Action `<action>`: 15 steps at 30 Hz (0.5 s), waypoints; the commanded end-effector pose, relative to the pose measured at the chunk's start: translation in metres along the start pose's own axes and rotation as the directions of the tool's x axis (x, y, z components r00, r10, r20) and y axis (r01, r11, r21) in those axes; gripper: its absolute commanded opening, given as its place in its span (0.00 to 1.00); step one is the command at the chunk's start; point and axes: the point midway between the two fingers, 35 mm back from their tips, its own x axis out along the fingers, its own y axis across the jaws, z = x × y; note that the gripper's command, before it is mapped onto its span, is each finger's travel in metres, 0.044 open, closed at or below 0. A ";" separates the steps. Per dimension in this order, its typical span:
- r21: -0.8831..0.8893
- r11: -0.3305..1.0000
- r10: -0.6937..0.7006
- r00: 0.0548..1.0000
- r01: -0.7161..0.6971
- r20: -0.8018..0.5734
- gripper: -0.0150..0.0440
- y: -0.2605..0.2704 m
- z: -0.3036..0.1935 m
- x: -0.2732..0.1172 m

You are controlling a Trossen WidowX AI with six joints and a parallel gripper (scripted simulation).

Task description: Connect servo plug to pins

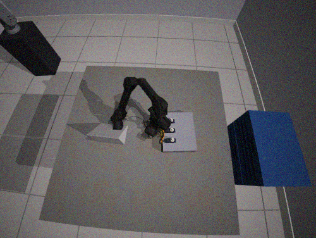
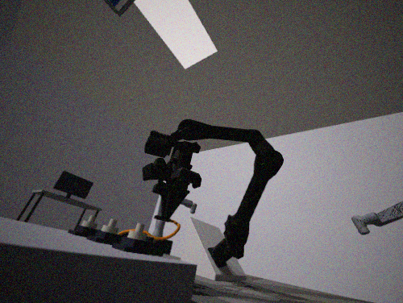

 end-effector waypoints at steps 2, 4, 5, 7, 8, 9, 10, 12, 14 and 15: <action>-0.170 0.985 -0.004 1.000 0.005 0.004 0.25 0.003 -0.013 0.002; -0.238 0.971 -0.004 1.000 0.005 0.004 0.25 0.003 -0.018 0.003; -0.272 0.962 -0.004 1.000 0.005 0.003 0.25 0.004 -0.020 0.004; -0.338 0.941 -0.004 1.000 0.005 0.003 0.25 0.004 -0.025 0.005; -0.370 0.929 -0.004 1.000 0.005 0.003 0.25 0.004 -0.028 0.006; -0.402 0.915 -0.004 1.000 0.005 0.003 0.25 0.005 -0.030 0.007; -0.434 0.901 -0.004 1.000 0.005 0.003 0.25 0.005 -0.033 0.008; -0.460 0.888 -0.004 1.000 0.005 0.003 0.25 0.005 -0.035 0.009; -0.462 0.887 -0.004 1.000 0.005 0.003 0.25 0.005 -0.035 0.013; -0.464 0.886 -0.004 1.000 0.005 0.003 0.25 0.005 -0.035 0.016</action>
